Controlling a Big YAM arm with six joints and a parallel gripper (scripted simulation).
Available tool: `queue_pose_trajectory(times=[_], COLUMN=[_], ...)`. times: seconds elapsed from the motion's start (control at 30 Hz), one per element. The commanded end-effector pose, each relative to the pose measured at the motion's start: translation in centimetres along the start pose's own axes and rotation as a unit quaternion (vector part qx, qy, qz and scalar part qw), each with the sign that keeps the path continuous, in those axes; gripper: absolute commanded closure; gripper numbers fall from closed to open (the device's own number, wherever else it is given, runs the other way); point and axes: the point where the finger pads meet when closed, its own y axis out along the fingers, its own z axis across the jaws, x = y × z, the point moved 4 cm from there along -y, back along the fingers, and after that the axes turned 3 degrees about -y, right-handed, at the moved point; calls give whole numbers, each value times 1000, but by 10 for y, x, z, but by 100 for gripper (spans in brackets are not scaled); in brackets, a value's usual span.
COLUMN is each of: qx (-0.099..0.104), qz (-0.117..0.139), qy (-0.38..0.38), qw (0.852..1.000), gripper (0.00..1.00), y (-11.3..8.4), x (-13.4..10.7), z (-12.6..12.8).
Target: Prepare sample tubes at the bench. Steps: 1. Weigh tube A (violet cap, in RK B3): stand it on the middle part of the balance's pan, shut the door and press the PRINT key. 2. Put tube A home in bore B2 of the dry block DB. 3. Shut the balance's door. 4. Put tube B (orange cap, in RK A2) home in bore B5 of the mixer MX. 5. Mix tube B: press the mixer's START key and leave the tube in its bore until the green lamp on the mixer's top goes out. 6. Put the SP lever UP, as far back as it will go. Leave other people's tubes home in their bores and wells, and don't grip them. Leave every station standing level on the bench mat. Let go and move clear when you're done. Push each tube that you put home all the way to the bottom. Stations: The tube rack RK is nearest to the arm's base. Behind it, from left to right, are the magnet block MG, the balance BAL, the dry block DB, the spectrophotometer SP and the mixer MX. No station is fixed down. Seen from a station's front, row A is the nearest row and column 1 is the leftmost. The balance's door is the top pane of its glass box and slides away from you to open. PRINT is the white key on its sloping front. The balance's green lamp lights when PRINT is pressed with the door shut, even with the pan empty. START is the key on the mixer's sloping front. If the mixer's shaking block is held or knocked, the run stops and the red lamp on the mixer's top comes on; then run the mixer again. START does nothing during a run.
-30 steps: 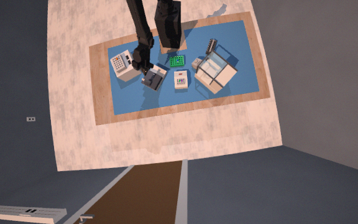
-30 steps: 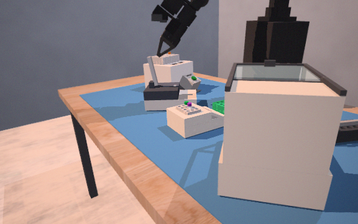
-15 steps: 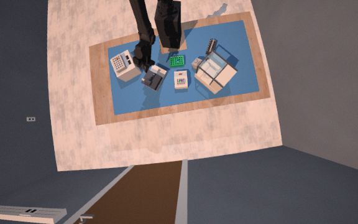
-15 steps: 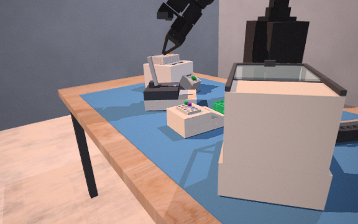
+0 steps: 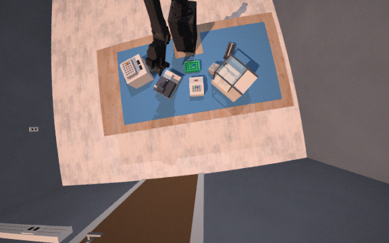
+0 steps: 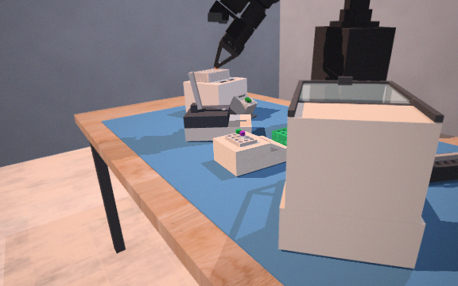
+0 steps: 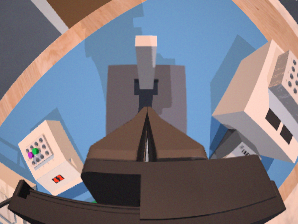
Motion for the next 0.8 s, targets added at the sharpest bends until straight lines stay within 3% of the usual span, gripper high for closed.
queue_pose_trajectory(times=[0.0,0.1,0.77], qx=[4,1,1], qz=[-19,-10,-8], qy=[2,1,0], qw=[1000,1000,1000], gripper=[100,100,100], y=[-9,-3,-3], x=[6,4,5], z=[6,2,0])
